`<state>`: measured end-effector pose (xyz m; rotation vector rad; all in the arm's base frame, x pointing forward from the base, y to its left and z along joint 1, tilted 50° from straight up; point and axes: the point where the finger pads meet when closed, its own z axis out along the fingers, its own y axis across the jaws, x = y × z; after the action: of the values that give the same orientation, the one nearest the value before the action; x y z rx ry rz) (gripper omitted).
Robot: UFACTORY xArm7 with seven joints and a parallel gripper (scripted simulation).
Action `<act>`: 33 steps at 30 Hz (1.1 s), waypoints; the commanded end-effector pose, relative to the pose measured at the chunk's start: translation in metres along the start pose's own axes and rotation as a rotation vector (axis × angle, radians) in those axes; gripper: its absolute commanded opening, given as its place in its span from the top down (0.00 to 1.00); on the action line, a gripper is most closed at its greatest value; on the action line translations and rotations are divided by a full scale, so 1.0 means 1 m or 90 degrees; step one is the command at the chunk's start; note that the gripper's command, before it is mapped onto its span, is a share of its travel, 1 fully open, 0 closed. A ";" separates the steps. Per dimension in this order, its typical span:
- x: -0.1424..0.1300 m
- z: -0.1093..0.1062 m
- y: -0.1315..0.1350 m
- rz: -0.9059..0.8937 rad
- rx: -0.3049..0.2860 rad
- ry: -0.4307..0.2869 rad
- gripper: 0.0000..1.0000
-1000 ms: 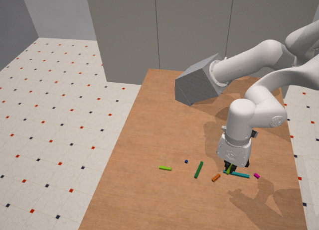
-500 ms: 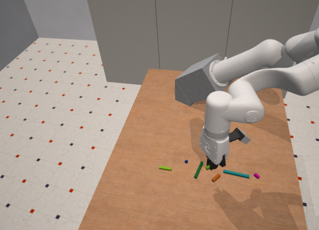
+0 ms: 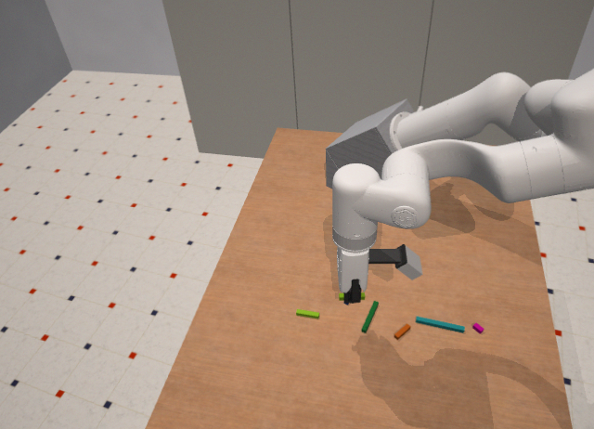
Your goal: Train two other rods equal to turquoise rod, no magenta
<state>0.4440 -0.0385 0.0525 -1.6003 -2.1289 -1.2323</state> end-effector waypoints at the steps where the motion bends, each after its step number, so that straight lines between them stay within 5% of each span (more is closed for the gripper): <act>1: -0.031 0.010 -0.021 0.106 0.013 0.002 0.96; 22: -0.041 0.017 -0.031 0.144 0.019 0.000 0.96; 33: -0.041 0.041 -0.032 0.144 0.019 0.000 0.96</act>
<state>0.4412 -0.0455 -0.0067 -1.7667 -1.8925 -1.1201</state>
